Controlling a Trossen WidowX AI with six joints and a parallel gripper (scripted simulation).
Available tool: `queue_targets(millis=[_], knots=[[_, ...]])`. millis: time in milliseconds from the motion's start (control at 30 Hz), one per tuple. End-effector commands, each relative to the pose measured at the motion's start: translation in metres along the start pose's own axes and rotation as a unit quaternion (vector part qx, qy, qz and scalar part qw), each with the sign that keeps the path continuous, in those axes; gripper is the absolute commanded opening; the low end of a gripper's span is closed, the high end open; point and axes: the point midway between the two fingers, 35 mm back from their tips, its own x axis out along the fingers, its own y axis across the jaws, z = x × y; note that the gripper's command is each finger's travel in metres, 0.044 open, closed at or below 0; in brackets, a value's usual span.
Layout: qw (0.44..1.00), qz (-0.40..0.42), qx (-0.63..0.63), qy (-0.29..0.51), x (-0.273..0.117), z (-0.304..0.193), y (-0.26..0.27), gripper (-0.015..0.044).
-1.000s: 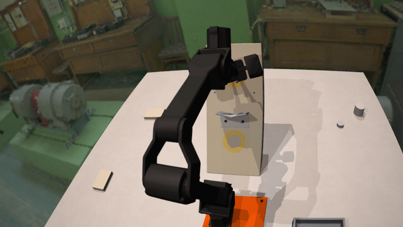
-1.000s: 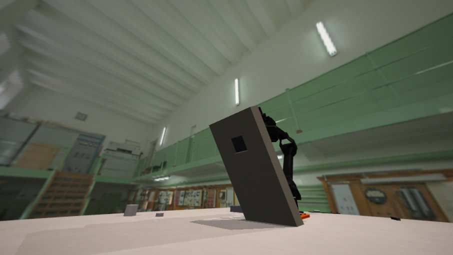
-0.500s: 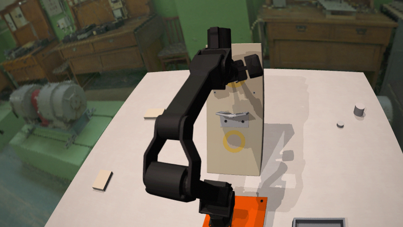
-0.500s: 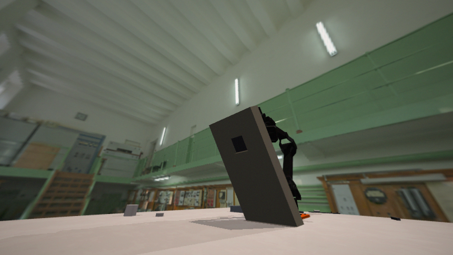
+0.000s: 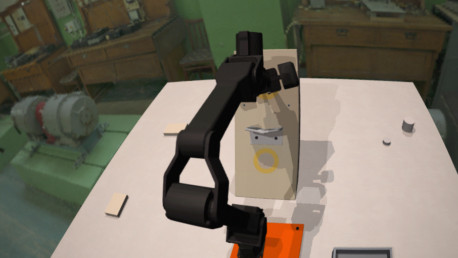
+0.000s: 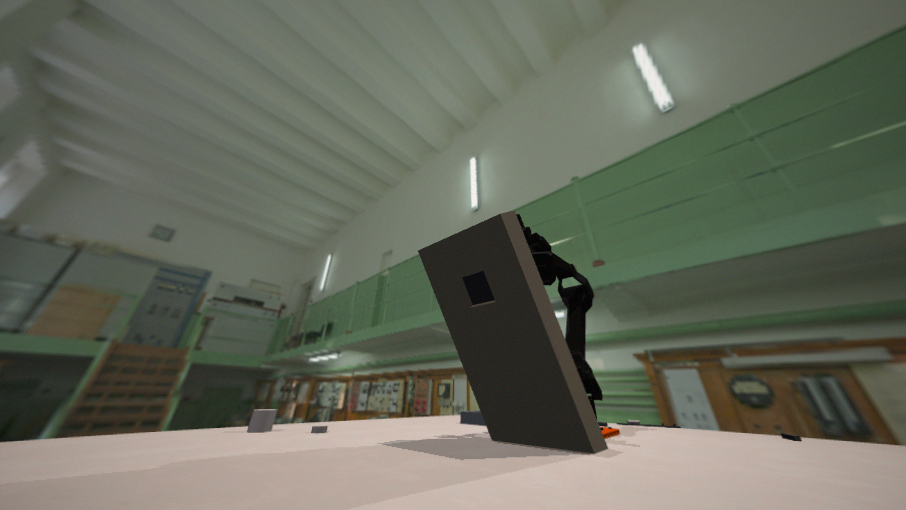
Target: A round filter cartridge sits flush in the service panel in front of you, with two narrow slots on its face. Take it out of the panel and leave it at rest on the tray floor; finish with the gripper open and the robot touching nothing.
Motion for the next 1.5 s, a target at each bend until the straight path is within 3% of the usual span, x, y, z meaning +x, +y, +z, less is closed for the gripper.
queue_targets(millis=[0,233,567,700,1067,1467], knots=[[1.000,0.000,0.003,0.002,0.0059,-0.0005,-0.0004,0.0091],[1.000,-0.001,0.003,0.002,0.0075,-0.0005,-0.0004,0.0091],[1.000,0.000,0.000,0.000,0.0017,-0.0001,0.0000,0.0004],[1.000,0.000,0.009,0.000,0.0027,-0.0002,-0.0001,0.0000],[0.983,-0.001,0.186,0.002,0.0077,-0.0005,-0.0004,0.0000],[0.923,-0.001,0.385,0.002,0.0085,-0.0005,-0.0004,0.0000]])
